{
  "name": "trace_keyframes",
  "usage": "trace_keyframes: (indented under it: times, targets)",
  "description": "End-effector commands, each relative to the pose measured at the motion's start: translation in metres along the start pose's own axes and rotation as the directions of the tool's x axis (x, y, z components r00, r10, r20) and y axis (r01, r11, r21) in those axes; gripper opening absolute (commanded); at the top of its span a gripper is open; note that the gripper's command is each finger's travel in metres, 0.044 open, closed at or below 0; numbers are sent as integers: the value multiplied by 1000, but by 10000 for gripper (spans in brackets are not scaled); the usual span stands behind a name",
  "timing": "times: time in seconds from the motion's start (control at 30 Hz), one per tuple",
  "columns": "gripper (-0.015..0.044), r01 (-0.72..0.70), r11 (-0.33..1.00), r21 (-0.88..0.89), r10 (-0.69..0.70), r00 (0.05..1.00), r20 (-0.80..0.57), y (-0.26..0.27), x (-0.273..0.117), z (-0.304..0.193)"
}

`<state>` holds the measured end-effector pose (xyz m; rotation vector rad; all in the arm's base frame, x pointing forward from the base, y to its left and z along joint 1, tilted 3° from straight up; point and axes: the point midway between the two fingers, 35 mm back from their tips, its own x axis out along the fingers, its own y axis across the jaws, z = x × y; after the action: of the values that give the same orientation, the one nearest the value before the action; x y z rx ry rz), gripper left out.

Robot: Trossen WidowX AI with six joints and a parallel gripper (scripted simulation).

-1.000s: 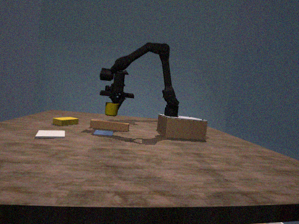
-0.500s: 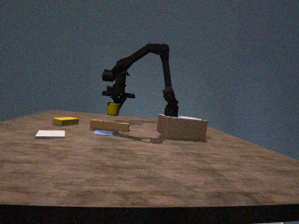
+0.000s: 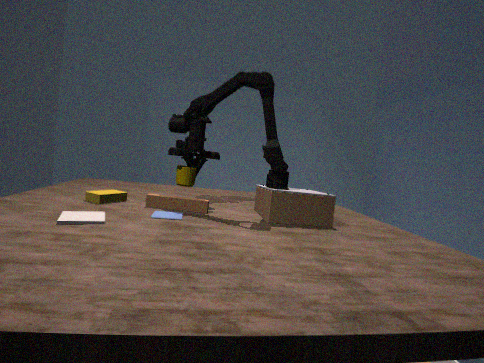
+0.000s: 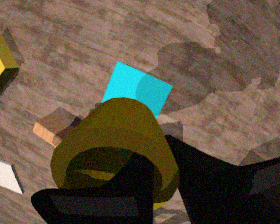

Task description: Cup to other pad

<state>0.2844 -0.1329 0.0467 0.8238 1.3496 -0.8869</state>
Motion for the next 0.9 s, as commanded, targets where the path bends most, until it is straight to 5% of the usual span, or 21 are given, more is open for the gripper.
trace_keyframes:
  times: [0.0, 0.87]
  targets:
    - [0, 3, 1000, -2, -3, 1000, 4, -7, 0, 7]
    - [0, 4, 1000, -2, -4, 1000, 4, -9, 39, 11]
